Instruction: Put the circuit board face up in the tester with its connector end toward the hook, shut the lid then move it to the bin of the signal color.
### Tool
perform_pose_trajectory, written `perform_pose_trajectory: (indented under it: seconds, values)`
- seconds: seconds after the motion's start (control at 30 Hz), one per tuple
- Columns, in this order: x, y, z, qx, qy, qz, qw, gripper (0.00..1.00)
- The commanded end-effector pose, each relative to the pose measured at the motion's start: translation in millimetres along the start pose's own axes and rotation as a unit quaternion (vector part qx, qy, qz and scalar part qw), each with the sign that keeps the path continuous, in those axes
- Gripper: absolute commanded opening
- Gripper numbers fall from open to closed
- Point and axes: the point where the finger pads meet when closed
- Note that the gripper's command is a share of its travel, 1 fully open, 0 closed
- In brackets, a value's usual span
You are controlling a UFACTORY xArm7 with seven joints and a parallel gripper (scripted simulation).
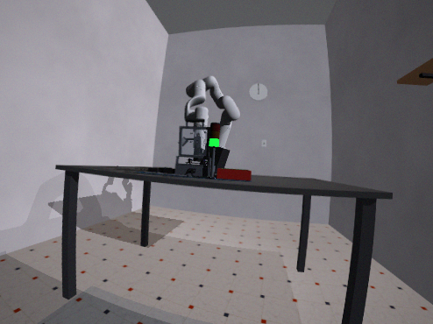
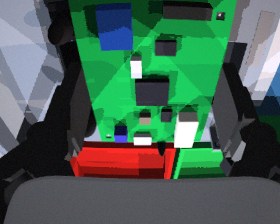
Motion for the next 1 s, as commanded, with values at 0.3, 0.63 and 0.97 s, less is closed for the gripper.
perform_pose_trajectory:
  seconds: [0.3,0.63,0.97]
  values:
    - [-1.5,-0.5,-3.6,0.001,-0.002,0.000,1.000,0.79]
    - [-1.4,-0.5,-5.6,0.001,-0.002,0.000,1.000,0.79]
    - [-1.4,-0.5,-8.4,0.001,-0.002,0.000,1.000,0.79]
Point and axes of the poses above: the point where the finger pads meet when closed, its own z axis out along the fingers, its own x axis across the jaws, y = z × x, and after that the axes turned 3 degrees about -z, right-handed
